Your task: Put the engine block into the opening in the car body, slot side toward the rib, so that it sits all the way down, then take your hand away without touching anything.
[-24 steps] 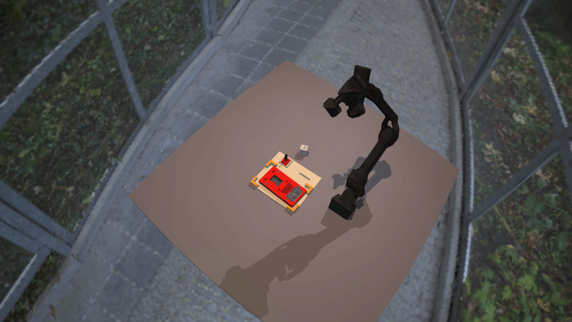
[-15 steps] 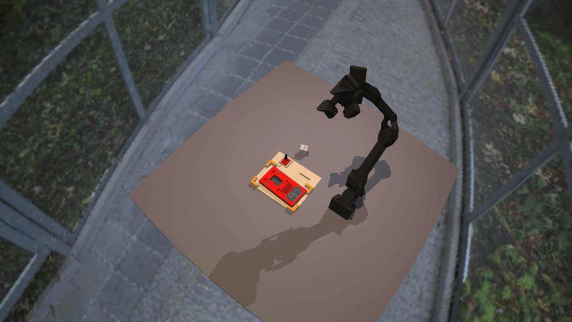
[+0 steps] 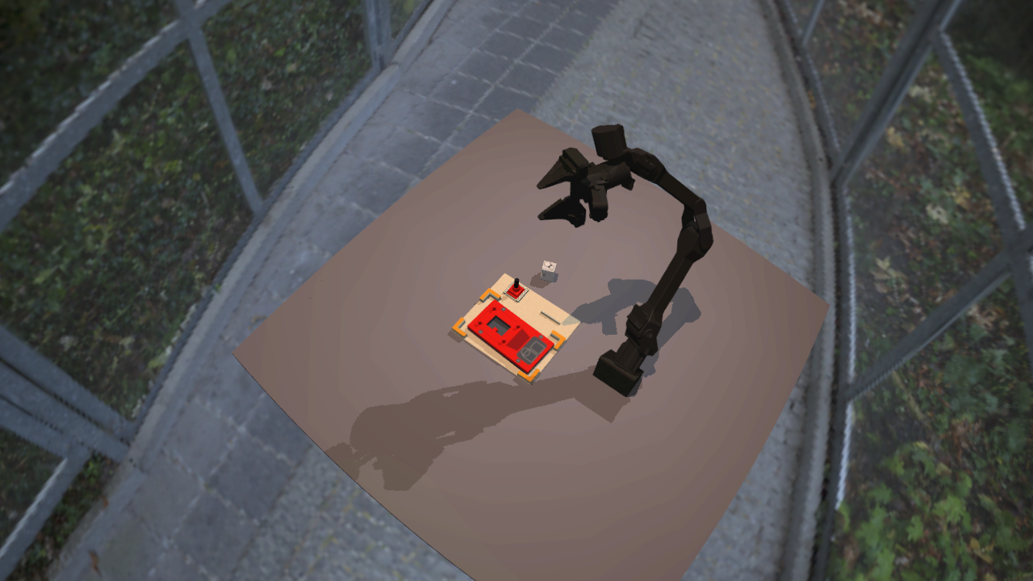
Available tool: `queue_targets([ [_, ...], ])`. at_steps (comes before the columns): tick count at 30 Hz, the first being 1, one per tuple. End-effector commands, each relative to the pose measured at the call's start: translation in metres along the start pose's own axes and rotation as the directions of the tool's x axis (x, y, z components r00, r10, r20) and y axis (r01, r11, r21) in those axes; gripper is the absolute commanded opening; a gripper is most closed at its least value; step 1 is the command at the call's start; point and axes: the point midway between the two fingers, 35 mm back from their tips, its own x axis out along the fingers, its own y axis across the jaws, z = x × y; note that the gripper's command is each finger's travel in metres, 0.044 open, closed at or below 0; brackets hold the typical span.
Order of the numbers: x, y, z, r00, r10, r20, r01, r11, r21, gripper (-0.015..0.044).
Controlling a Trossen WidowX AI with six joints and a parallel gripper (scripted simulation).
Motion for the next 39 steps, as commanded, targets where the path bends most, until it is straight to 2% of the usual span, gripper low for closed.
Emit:
queue_targets([
  [1,0.01,0.027,-0.015,0.993,0.114,-0.04,-0.111,0.991,0.073,0.044],
  [9,0.018,0.082,-0.045,0.936,0.335,-0.107,-0.306,0.927,0.218,0.044],
  [18,0.013,0.146,-0.072,0.807,0.573,-0.145,-0.49,0.786,0.376,0.044],
  [27,-0.004,0.207,-0.093,0.617,0.774,-0.146,-0.622,0.592,0.512,0.044],
  [39,-0.045,0.282,-0.112,0.288,0.953,-0.099,-0.714,0.282,0.641,0.044],
])
